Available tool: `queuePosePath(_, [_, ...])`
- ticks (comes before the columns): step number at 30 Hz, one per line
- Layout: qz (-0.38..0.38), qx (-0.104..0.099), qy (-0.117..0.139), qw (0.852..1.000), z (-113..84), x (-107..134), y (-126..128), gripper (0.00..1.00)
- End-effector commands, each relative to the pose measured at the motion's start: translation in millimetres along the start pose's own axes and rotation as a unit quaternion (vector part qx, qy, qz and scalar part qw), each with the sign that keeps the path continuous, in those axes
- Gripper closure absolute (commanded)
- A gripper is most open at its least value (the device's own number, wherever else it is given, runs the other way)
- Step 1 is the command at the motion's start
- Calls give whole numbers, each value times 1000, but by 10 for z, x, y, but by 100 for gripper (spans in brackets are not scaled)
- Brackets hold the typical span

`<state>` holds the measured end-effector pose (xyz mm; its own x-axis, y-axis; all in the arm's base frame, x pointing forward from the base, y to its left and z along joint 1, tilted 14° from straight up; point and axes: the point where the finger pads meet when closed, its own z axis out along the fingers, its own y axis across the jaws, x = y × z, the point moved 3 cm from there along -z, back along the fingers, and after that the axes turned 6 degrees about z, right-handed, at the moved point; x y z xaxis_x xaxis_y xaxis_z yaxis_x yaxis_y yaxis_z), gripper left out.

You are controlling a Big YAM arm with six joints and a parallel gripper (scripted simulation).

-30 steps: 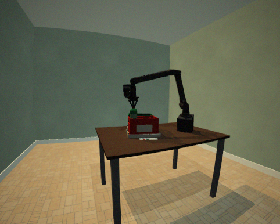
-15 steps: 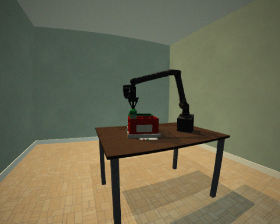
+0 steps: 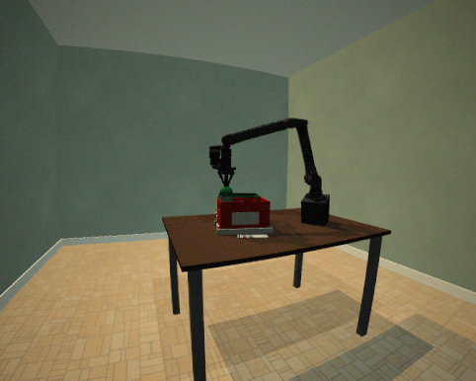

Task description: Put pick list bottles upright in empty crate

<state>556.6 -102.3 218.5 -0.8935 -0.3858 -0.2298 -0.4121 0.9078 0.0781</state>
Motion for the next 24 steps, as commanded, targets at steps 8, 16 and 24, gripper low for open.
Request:
queuePosePath(8, [-5, 20, -28, 999, -198, -151, 31, 100])
queuePosePath(16, [-2, 13, -18, 1000, -2, -101, 26, 100])
queuePosePath(24, [-5, 26, -36, 999, -114, -231, -45, 100])
